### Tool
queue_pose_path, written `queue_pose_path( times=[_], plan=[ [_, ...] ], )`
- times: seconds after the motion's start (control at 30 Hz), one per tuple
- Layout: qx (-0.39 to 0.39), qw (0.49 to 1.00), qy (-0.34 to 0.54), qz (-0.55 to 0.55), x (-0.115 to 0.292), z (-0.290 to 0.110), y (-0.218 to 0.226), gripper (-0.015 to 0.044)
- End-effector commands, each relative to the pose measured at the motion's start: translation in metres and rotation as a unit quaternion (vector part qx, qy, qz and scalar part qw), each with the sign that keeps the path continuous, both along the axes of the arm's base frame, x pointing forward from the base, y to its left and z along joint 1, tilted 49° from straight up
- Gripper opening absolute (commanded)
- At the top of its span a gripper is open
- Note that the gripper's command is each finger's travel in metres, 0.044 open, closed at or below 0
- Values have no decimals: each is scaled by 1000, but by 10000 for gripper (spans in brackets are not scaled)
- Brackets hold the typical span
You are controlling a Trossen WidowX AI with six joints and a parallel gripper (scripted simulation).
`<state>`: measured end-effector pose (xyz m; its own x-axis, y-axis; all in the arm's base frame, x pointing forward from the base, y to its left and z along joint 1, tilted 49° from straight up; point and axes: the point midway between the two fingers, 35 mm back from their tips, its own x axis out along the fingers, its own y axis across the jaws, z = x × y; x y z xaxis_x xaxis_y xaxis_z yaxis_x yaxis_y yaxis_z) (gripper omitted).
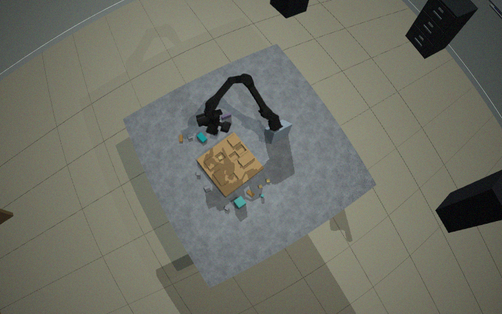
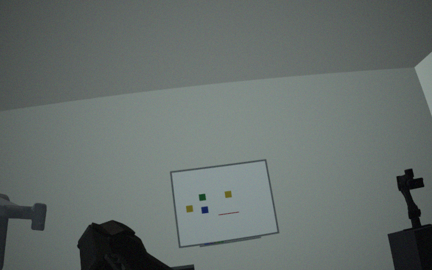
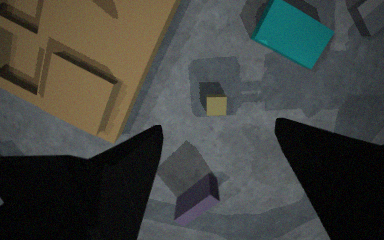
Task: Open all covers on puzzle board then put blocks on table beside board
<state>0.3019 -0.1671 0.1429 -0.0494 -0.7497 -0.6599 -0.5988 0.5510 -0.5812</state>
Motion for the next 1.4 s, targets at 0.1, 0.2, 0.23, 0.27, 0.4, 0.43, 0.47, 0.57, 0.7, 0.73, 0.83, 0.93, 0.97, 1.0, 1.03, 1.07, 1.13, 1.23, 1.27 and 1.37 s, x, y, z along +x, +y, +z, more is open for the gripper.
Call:
queue_pose_path(
  times=[0.1,0.2,0.23,0.27,0.4,0.43,0.47,0.57,0.7,0.73,0.83,0.93,0.97,1.0,1.03,1.07,1.13,1.23,1.27,1.37],
  plan=[
    [7,997,59,51,21,-25,21,177],
    [10,994,84,74,29,-37,31,99],
    [11,992,93,81,32,-41,34,72],
    [12,991,101,89,35,-45,37,46],
    [15,984,135,119,44,-62,52,0],
    [15,981,143,126,46,-66,55,0],
    [16,980,150,133,48,-70,59,0],
    [19,973,172,153,52,-81,69,0],
    [19,963,200,178,58,-96,82,0],
    [19,961,207,184,59,-100,85,0],
    [18,952,229,201,63,-111,94,0],
    [17,948,239,209,64,-117,99,0],
    [17,948,239,209,64,-117,99,0],
    [17,948,239,209,64,-117,99,0],
    [16,951,233,204,64,-117,98,0],
    [16,956,221,193,65,-118,98,0],
    [13,972,178,155,65,-120,95,0],
    [6,995,74,64,65,-127,88,0],
    [3,999,34,29,65,-129,86,0],
    [-5,993,-86,-77,66,-136,78,0]
  ],
)
